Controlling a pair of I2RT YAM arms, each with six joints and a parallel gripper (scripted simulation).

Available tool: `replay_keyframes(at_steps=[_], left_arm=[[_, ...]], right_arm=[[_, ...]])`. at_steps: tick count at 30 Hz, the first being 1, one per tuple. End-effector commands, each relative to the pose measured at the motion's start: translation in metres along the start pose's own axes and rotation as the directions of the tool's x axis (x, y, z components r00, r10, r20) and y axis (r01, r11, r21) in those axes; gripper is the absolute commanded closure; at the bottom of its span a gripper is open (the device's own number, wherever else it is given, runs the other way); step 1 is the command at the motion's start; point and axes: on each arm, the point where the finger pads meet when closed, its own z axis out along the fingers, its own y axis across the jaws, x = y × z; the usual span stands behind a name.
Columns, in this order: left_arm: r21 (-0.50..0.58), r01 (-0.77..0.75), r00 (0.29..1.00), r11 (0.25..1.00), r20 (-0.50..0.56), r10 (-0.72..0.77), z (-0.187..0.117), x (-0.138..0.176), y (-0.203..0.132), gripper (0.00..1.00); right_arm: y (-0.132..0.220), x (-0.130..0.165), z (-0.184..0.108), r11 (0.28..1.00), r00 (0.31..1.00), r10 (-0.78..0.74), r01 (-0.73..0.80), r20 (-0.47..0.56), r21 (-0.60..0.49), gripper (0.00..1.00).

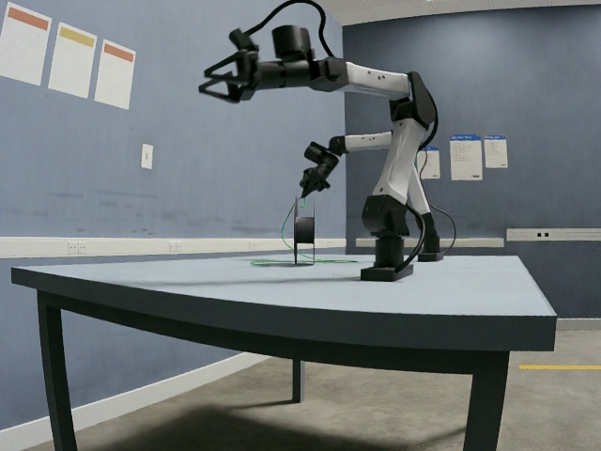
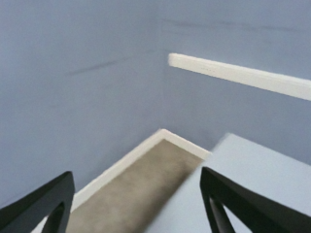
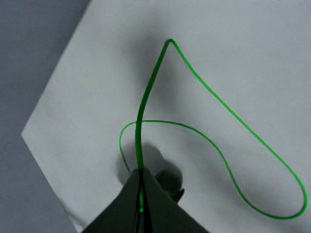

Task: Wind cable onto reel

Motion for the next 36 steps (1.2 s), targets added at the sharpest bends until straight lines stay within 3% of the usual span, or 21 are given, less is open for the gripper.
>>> replay_keyframes(at_steps=[1, 6, 11, 13, 21, 28, 30, 36], left_arm=[[0.162, -0.055, 0.998, 0.985, -0.02, 0.059, 0.01, -0.003, -0.052, 0.25], [0.382, -0.111, 0.991, 0.917, -0.028, 0.131, 0.009, 0.005, -0.131, 0.25], [0.586, -0.16, 0.978, 0.794, -0.013, 0.207, -0.008, 0.016, -0.212, 0.25], [0.586, -0.16, 0.978, 0.794, -0.013, 0.207, -0.008, 0.016, -0.212, 0.25], [0.832, -0.216, 0.948, 0.511, 0.055, 0.312, -0.065, 0.04, -0.326, 0.25], [0.943, -0.237, 0.918, 0.234, 0.139, 0.371, -0.134, 0.064, -0.399, 0.25], [0.943, -0.237, 0.918, 0.234, 0.139, 0.371, -0.134, 0.064, -0.399, 0.25], [0.971, -0.238, 0.894, 0.019, 0.211, 0.396, -0.193, 0.083, -0.44, 0.25]], right_arm=[[0.011, -0.007, -0.002, 0.999, 0.999, -0.025, 0.026, 0.023, -0.026, 1.0], [0.011, -0.007, -0.002, 0.999, 0.999, -0.025, 0.026, 0.023, -0.026, 1.0], [0.011, -0.007, -0.002, 0.999, 0.999, -0.025, 0.026, 0.023, -0.026, 1.0], [0.011, -0.007, -0.002, 0.999, 0.999, -0.025, 0.026, 0.023, -0.026, 1.0], [0.011, -0.007, -0.002, 0.999, 0.999, -0.025, 0.026, 0.023, -0.026, 1.0], [0.011, -0.007, -0.002, 0.999, 0.999, -0.025, 0.026, 0.023, -0.026, 1.0], [0.011, -0.007, -0.002, 0.999, 0.999, -0.025, 0.026, 0.023, -0.026, 1.0], [0.011, -0.007, -0.002, 0.999, 0.999, -0.025, 0.026, 0.023, -0.026, 1.0]])
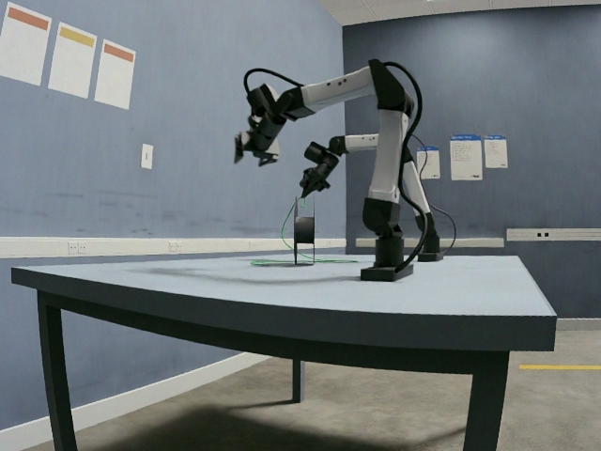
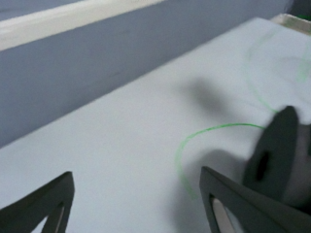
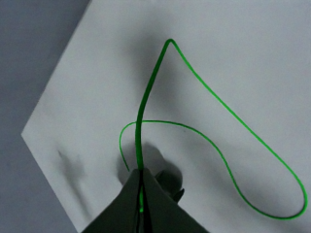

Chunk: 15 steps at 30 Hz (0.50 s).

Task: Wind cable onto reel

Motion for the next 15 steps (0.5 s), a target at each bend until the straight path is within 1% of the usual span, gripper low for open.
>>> replay_keyframes(at_steps=[1, 5, 9, 11, 15], left_arm=[[0.133, -0.055, 0.998, 0.99, -0.009, 0.057, 0.017, -0.008, -0.039, 0.25], [0.236, -0.094, 0.995, 0.967, -0.009, 0.099, 0.028, -0.01, -0.076, 0.25], [0.317, -0.124, 0.991, 0.94, -0.007, 0.133, 0.035, -0.011, -0.107, 0.25], [0.317, -0.124, 0.991, 0.94, -0.007, 0.133, 0.035, -0.011, -0.107, 0.25], [0.377, -0.146, 0.987, 0.915, -0.003, 0.159, 0.039, -0.01, -0.13, 0.25]], right_arm=[[0.011, -0.007, -0.002, 0.999, 0.999, -0.025, 0.026, 0.023, -0.026, 1.0], [0.011, -0.007, -0.002, 0.999, 0.999, -0.025, 0.026, 0.023, -0.026, 1.0], [0.011, -0.007, -0.002, 0.999, 0.999, -0.025, 0.026, 0.023, -0.026, 1.0], [0.011, -0.007, -0.002, 0.999, 0.999, -0.025, 0.026, 0.023, -0.026, 1.0], [0.011, -0.007, -0.002, 0.999, 0.999, -0.025, 0.026, 0.023, -0.026, 1.0]])
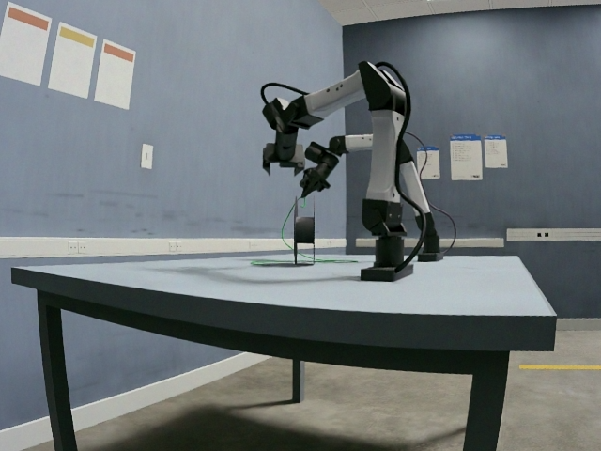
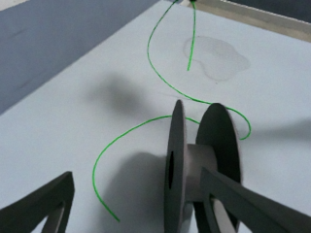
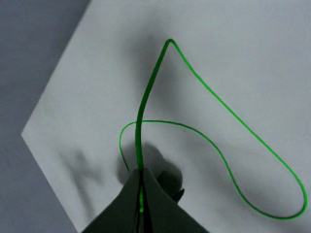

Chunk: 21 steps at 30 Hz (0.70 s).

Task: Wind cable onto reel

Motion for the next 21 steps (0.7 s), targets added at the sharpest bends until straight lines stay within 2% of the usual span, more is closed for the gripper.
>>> replay_keyframes(at_steps=[1, 10, 21], left_arm=[[0.068, -0.034, 0.999, 0.997, -0.003, 0.034, 0.01, -0.007, -0.017, 0.25], [0.13, -0.059, 0.998, 0.99, -0.005, 0.06, 0.02, -0.01, -0.038, 0.25], [0.13, -0.058, 0.998, 0.99, -0.009, 0.059, 0.02, -0.008, -0.039, 0.25]], right_arm=[[0.011, -0.007, -0.002, 0.999, 0.999, -0.025, 0.026, 0.023, -0.026, 1.0], [0.011, -0.007, -0.002, 0.999, 0.999, -0.025, 0.026, 0.023, -0.026, 1.0], [0.01, -0.006, -0.001, 0.999, 0.999, -0.024, 0.025, 0.022, -0.025, 1.0]])
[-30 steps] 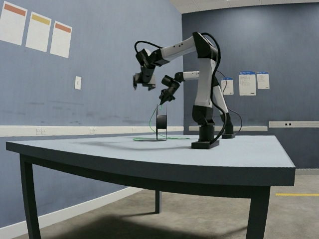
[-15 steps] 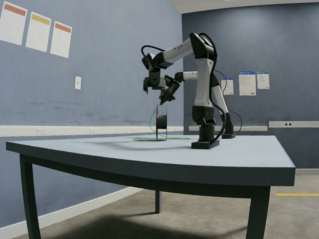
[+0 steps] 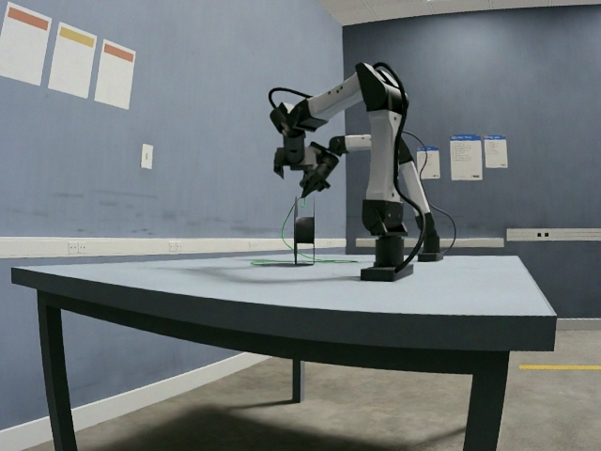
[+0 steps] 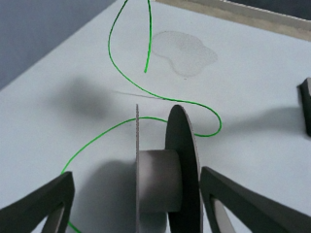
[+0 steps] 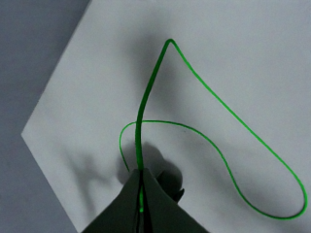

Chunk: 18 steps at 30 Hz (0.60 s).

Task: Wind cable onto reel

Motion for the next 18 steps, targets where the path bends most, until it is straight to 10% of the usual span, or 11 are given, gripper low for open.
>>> replay_keyframes(at_steps=[1, 18], left_arm=[[0.012, -0.007, 1.0, 1.0, -0.003, 0.007, 0.002, -0.002, 0.001, 0.25], [0.013, 0.002, 1.0, 1.0, -0.011, -0.002, 0.026, 0.037, 0.003, 0.25]], right_arm=[[0.01, -0.006, -0.001, 0.999, 0.999, -0.024, 0.025, 0.021, -0.025, 1.0], [0.004, -0.003, -0.001, 1.0, 1.0, -0.018, 0.018, 0.015, -0.016, 1.0]])
